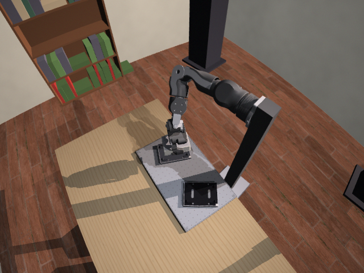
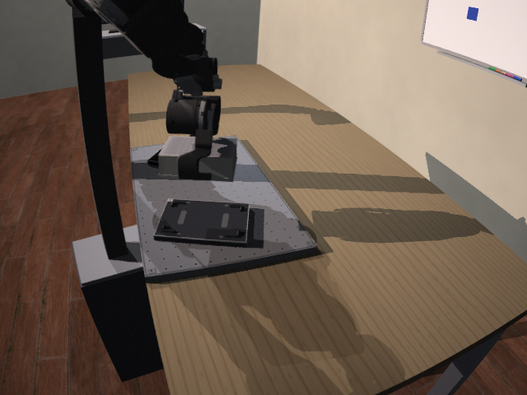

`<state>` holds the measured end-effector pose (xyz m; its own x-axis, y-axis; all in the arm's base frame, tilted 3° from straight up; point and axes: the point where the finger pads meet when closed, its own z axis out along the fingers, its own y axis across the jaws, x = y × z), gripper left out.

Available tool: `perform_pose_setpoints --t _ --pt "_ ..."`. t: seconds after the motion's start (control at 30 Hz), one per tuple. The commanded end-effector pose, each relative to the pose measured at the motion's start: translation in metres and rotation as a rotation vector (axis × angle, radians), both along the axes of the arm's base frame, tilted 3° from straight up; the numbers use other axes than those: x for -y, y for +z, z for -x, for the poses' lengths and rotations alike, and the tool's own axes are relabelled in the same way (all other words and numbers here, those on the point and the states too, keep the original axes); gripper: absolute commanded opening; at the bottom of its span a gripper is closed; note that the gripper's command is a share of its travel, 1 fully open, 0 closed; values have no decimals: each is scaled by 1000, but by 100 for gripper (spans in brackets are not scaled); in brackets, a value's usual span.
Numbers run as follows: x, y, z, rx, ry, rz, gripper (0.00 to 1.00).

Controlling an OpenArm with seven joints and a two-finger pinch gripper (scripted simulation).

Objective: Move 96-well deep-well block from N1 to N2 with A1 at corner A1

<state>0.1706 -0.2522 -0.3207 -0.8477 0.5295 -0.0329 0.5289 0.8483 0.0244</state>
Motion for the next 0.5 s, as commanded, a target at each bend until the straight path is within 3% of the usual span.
perform_pose_setpoints --t 0.0,0.1,0.47 --pt "14 1 2 3 0 6 0" --pt "38 1 7 4 1 5 0" --pt "38 1 7 4 1 5 0"
